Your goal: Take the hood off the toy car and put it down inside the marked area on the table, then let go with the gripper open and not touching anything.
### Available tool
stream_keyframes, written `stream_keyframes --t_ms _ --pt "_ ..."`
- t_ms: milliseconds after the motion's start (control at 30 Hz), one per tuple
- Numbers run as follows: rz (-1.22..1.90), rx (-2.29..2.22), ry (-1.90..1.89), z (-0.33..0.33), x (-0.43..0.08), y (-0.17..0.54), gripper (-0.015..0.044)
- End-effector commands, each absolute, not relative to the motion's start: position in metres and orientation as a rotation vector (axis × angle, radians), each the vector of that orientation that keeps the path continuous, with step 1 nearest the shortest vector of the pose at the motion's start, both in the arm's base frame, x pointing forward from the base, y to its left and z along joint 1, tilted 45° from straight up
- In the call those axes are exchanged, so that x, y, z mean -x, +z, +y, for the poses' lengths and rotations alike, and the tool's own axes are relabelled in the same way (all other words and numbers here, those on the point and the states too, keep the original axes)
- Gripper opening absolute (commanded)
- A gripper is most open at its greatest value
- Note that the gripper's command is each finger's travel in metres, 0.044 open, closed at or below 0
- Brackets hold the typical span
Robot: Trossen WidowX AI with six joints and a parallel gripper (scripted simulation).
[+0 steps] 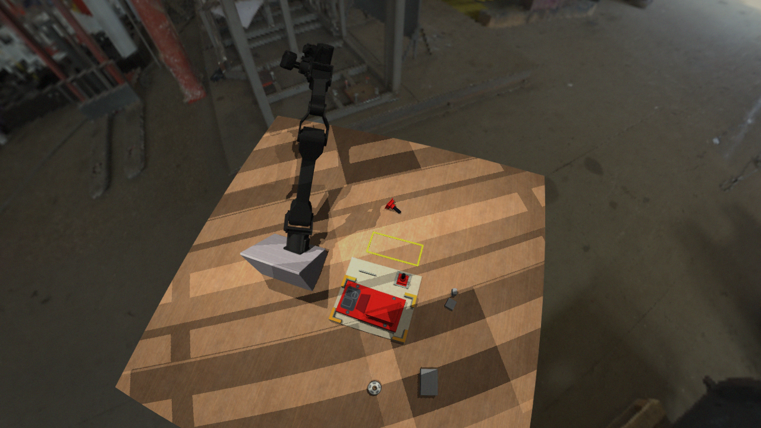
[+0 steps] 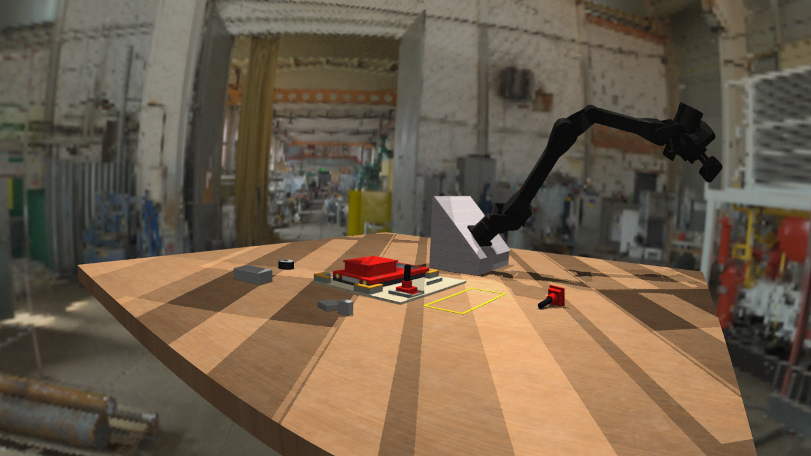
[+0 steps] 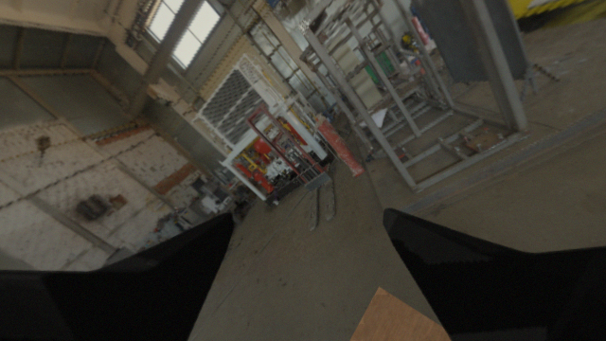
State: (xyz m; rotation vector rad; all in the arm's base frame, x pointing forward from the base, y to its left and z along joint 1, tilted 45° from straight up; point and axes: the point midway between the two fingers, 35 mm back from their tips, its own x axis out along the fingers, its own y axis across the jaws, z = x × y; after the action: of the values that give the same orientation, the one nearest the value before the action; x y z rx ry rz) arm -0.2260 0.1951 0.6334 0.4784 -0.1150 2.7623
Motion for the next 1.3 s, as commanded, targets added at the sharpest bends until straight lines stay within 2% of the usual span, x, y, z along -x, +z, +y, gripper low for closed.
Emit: stream_keyframes --t_ms 0,300,667,967,1267 --pt "-0.073 -0.373 2.658 0.242 0.213 0.610 0.0440" --pt "0.031 -0.191 2.403 0.332 0.155 0.561 0.0440" --pt "0.196 -0.033 2.076 0.410 0.040 0.493 0.0440" --pt "0.349 0.043 1.808 0.433 -0.075 0.434 0.0440" --pt "0.516 0.081 1.544 0.418 -0.191 0.367 0.0440"
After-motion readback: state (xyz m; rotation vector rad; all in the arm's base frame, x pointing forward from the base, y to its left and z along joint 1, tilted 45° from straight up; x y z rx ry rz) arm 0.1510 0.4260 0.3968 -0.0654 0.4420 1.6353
